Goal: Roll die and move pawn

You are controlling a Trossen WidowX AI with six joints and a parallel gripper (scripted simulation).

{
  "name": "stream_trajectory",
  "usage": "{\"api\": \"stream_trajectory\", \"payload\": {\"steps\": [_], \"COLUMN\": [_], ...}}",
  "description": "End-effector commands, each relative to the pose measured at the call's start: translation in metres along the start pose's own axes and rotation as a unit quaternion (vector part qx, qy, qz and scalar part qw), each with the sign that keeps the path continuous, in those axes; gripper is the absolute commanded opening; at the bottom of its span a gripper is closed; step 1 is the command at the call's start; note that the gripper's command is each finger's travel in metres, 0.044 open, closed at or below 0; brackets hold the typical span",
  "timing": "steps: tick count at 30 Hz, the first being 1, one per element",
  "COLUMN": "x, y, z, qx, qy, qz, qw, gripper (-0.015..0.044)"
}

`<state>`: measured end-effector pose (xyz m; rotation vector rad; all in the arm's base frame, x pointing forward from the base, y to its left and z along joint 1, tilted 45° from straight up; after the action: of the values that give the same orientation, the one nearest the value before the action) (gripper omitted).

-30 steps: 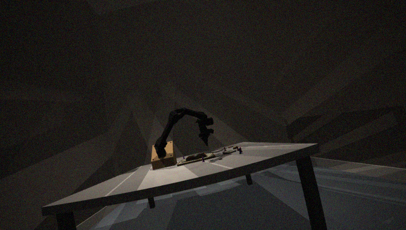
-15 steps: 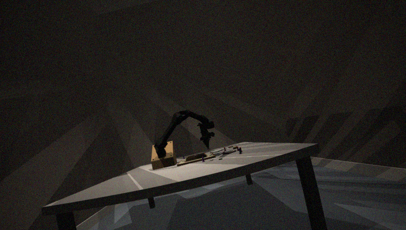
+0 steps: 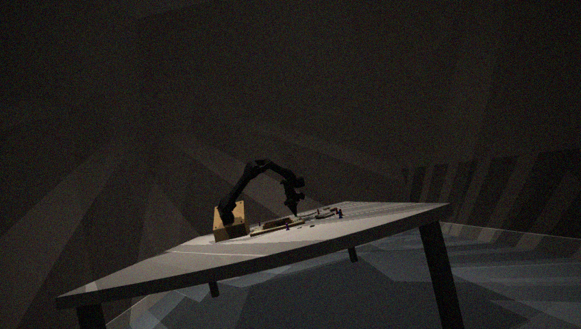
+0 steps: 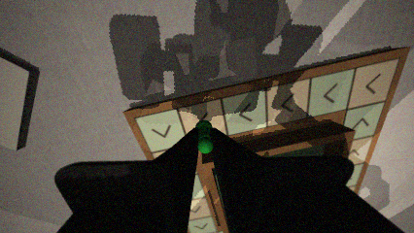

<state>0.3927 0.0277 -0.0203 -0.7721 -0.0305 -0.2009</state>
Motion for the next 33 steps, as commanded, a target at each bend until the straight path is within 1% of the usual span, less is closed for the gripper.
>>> {"api": "stream_trajectory", "payload": {"steps": [1,9,10,19,23,26,29,31,33], "x": [-0.001,-0.002,0.001,0.001,0.001,0.001,-0.001,-0.016,-0.041], "y": [0.000,0.000,-0.001,-0.001,0.001,0.001,0.000,-0.004,-0.012], "z": [-0.007,-0.018,-0.012,-0.009,0.035,0.038,0.040,0.054,0.073], "qx": [-0.003,-0.004,0.000,0.000,-0.002,-0.002,-0.002,0.001,0.004], "qy": [0.002,0.002,-0.001,-0.001,0.002,0.003,0.003,0.003,0.003], "qz": [0.005,0.005,-0.002,-0.001,0.004,0.005,0.006,0.016,0.032], "qw": [1.000,1.000,1.000,1.000,1.000,1.000,1.000,1.000,0.999], "gripper": [0.0000,0.0000,0.0026,0.0263,0.0368,0.0440,0.0440,0.0440,0.0440]}}
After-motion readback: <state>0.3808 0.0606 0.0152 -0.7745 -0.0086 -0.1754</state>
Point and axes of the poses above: the point midway between the two fingers, 35 mm back from their tips, its own z axis back along the fingers, its own y axis across the jaws, x = y × z, the point moved 6 cm from there along z, back along the fingers, and after that the axes turned 8 degrees about z, right-handed, at the moved point
